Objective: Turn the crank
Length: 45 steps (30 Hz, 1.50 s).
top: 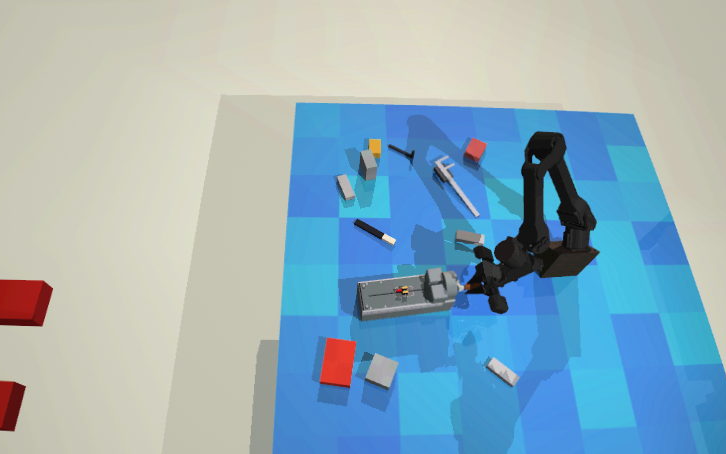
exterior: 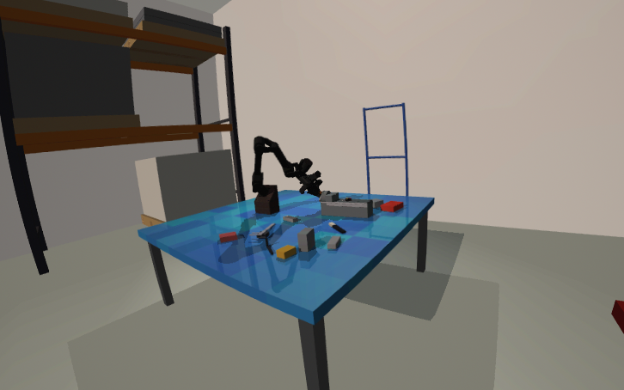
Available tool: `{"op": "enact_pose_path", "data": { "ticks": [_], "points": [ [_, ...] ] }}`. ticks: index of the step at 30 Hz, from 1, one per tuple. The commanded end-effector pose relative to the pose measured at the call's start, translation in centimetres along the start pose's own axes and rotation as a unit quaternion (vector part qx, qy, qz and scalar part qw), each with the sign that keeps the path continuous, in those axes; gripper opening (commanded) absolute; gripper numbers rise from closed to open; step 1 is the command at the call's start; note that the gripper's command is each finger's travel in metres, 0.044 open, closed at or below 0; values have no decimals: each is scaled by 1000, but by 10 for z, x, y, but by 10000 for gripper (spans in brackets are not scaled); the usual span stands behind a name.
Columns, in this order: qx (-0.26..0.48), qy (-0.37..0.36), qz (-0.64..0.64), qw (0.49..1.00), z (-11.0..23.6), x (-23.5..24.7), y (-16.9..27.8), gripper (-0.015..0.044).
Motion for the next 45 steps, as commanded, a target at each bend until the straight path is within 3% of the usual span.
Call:
{"op": "enact_pose_path", "data": {
  "ticks": [1, 45],
  "points": [
    [-4, 3, -2, 1000, 5, -5, -4, 0],
    [-4, 3, -1, 1000, 5, -38, -6, 0]
  ]
}}
Point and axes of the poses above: the point midway between the two fingers, 35 mm back from their tips, its own z axis back along the fingers, its own x axis across the jaws, y = z × x, the point moved 9 cm from there along z, back along the fingers, and after that the axes turned 2 degrees about -z, right-handed, at the moved point
